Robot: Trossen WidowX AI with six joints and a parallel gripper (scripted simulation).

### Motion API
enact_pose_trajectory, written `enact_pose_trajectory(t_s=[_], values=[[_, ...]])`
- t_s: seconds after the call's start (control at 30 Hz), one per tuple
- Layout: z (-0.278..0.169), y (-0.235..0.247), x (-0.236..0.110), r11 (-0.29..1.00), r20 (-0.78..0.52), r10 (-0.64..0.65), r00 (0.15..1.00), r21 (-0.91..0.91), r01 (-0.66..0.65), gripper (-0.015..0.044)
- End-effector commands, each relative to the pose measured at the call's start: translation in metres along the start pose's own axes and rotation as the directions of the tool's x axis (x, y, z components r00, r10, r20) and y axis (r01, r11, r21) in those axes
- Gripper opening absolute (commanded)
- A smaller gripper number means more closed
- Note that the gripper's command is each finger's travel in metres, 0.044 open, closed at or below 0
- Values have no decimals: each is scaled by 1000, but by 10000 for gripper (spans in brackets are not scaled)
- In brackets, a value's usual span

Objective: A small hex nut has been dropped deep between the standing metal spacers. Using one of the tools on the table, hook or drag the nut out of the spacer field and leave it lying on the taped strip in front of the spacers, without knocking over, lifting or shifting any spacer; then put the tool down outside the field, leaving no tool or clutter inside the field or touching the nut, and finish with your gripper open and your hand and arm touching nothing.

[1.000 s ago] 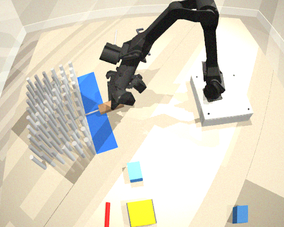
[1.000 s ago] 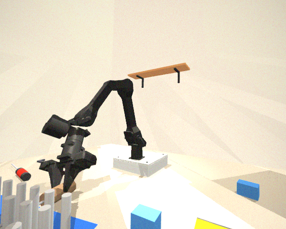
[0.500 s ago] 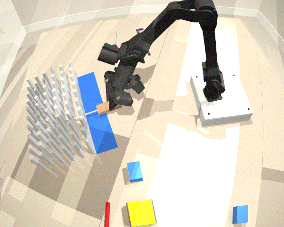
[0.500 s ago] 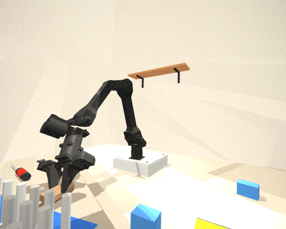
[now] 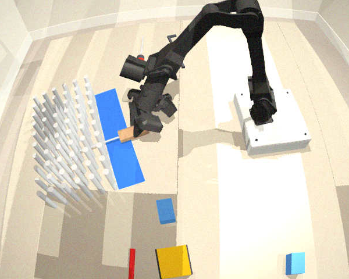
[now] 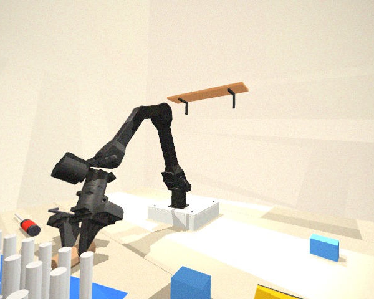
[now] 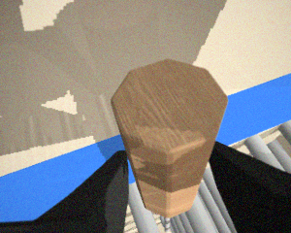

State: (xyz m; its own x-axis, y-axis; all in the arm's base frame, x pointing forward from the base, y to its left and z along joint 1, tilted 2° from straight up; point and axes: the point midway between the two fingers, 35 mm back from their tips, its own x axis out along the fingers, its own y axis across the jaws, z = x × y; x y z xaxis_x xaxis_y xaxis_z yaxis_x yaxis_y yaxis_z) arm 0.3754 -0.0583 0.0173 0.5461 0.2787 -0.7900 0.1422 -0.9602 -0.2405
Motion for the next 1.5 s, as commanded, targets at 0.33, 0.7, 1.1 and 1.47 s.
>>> enact_pose_trajectory(t_s=[0.33,0.7,1.1,1.47], values=[[4,3,5,1000,-6,3,1000,-1,-3,0],[10,3,2,1000,-5,2,1000,-2,-2,0],[18,3,-2,1000,-4,2,1000,-2,-2,0],[24,3,-5,1000,-2,2,1000,-2,-2,0]])
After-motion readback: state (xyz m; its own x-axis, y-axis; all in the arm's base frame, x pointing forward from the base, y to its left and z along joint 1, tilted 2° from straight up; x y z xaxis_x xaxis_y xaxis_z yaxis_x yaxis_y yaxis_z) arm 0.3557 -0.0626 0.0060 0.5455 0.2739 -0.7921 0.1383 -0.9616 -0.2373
